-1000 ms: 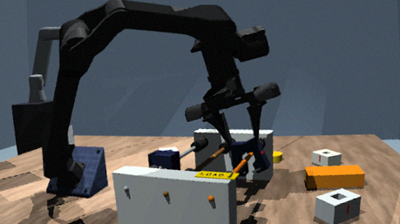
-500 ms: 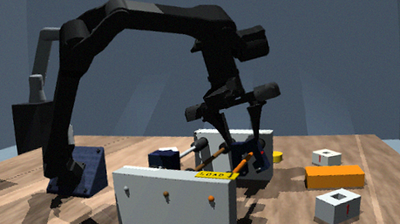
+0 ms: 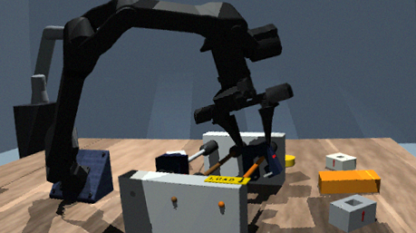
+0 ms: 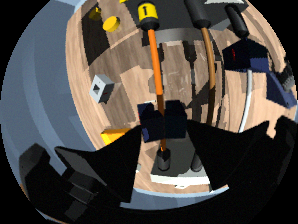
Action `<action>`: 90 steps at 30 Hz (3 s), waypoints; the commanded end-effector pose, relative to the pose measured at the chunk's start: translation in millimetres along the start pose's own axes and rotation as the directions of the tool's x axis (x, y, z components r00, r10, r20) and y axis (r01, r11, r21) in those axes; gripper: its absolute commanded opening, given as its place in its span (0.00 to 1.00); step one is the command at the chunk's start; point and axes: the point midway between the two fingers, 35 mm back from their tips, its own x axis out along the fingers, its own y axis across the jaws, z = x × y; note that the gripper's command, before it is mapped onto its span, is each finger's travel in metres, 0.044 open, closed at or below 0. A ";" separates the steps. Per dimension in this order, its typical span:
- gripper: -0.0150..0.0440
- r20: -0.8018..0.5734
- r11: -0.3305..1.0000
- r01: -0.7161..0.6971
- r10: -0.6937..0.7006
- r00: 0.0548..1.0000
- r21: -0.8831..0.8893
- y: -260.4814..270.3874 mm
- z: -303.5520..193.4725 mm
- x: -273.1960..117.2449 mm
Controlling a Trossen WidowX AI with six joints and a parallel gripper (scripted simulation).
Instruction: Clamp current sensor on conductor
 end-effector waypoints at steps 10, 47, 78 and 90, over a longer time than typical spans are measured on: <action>0.25 0.000 1.000 0.004 -0.004 1.000 0.002 0.7 0.0 -0.3; 0.74 0.014 0.979 0.205 -0.205 0.979 -0.014 12.9 3.2 4.7; 1.00 0.007 0.971 0.239 -0.239 0.971 0.003 4.4 5.3 45.9; 1.00 0.008 0.971 0.239 -0.239 0.971 0.003 -0.2 5.8 63.5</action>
